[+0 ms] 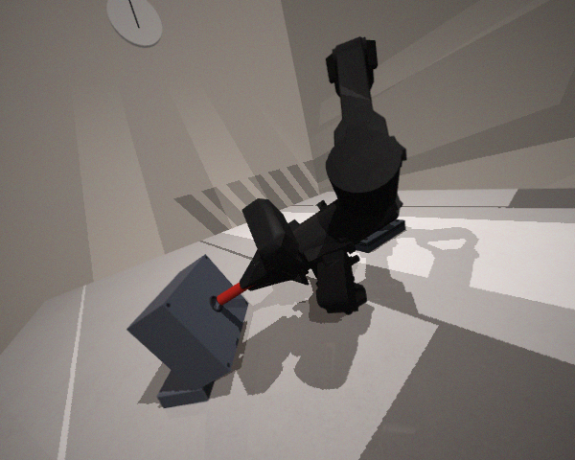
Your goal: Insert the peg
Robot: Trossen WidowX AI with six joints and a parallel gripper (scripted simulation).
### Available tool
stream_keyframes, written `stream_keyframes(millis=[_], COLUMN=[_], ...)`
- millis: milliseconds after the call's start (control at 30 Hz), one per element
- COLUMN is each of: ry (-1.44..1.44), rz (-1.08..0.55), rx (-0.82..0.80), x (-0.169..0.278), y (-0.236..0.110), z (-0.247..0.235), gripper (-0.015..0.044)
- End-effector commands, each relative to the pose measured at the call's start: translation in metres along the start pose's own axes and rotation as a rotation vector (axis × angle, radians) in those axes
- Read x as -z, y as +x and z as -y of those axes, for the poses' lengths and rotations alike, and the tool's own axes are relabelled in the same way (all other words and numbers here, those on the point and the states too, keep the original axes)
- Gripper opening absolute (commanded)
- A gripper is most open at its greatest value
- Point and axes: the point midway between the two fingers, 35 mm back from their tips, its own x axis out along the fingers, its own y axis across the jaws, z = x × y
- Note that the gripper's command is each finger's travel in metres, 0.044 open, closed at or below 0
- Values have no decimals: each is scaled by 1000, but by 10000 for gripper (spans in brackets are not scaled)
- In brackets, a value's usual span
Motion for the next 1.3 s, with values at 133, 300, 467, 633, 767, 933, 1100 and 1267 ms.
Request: stream_keyframes(millis=[133, 300, 467, 633, 767, 933, 1100, 1267], ry=[-6, -6, -6, -6, -6, -6, -6, -6], rz=[-1, -1, -1, -1, -2, -2, -2, -2], rx=[-3, -3, -3, -3, -3, -3, -2, -2], x=[0, 0, 0, 0, -1, 0, 0, 0], y=[4, 7, 10, 13, 16, 19, 23, 26], z=[-3, -3, -3, -3, -3, -3, -2, -2], gripper=[0, 0, 0, 0, 0, 0, 0, 0])
